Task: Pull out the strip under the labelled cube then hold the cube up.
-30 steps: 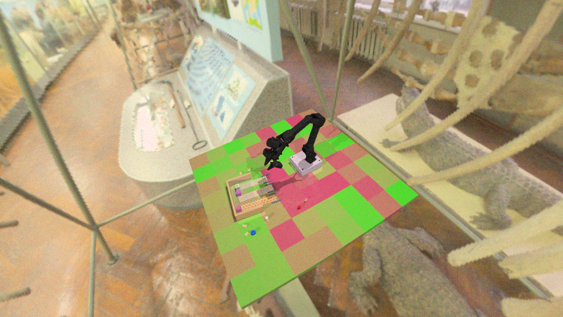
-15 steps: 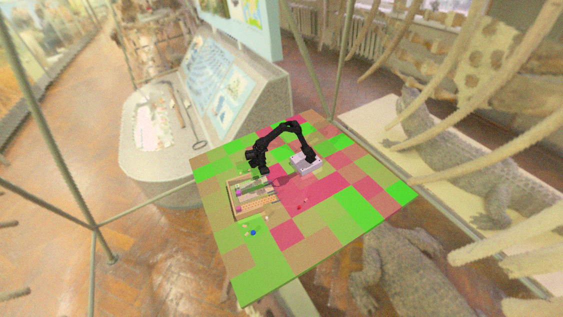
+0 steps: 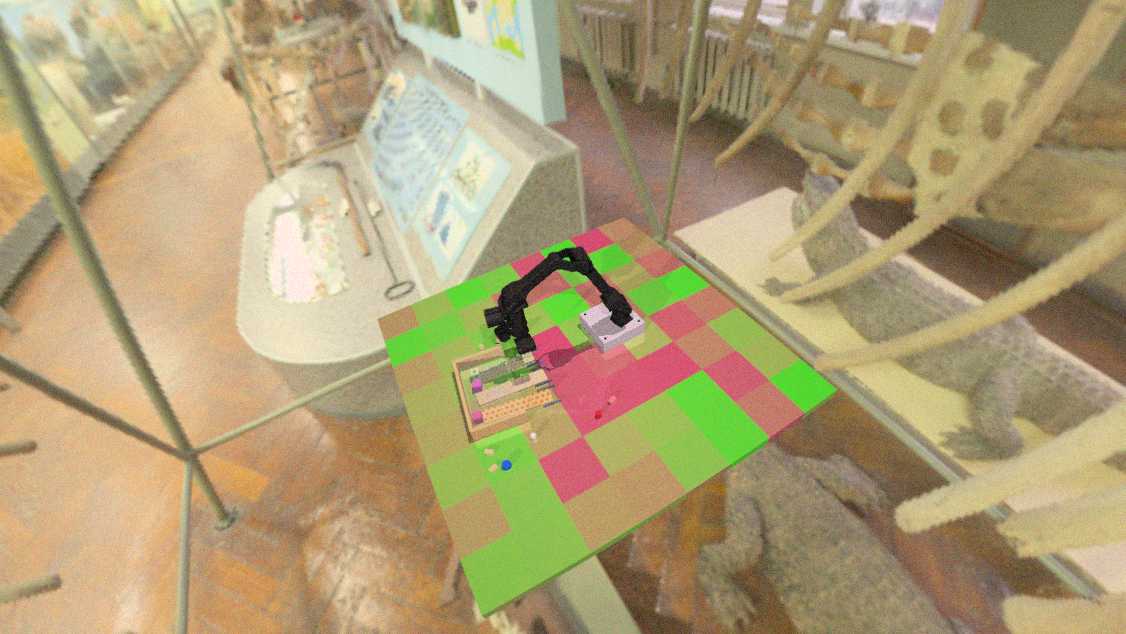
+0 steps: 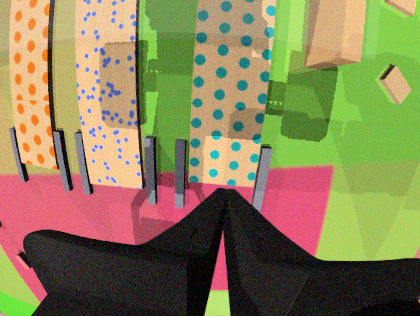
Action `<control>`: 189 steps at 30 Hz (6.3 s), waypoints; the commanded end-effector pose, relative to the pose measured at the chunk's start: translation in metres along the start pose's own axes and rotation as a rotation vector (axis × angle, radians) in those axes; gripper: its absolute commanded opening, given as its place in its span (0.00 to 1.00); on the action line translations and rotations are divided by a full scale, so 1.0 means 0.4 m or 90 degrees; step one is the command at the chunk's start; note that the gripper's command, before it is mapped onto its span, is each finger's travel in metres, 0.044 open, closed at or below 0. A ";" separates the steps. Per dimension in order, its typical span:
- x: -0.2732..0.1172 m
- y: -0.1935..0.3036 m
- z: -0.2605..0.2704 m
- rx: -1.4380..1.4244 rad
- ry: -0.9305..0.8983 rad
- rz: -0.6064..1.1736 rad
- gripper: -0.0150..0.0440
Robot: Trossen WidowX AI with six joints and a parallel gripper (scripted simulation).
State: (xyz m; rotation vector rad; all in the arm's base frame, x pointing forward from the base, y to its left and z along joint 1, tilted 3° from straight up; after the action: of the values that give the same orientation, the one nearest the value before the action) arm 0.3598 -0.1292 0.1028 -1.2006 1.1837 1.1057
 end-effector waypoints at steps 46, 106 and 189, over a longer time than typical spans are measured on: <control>0.156 -0.005 0.002 -0.003 -0.002 -0.001 0.25; 0.166 0.025 0.008 -0.003 -0.003 0.000 0.25; 0.175 0.322 0.080 -0.003 -0.004 0.007 0.25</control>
State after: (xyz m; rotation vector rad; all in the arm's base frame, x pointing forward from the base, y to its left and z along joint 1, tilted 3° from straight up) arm 0.2512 -0.0941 0.0290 -1.2105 1.1765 1.0923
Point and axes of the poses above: the point midway between the two fingers, 35 mm back from their tips, its own x axis out along the fingers, its own z axis across the jaws, y = z × x, the point moved 3 cm from there along -x, back along the fingers, and after that the axes turned 14 degrees about -x, right-handed, at the moved point
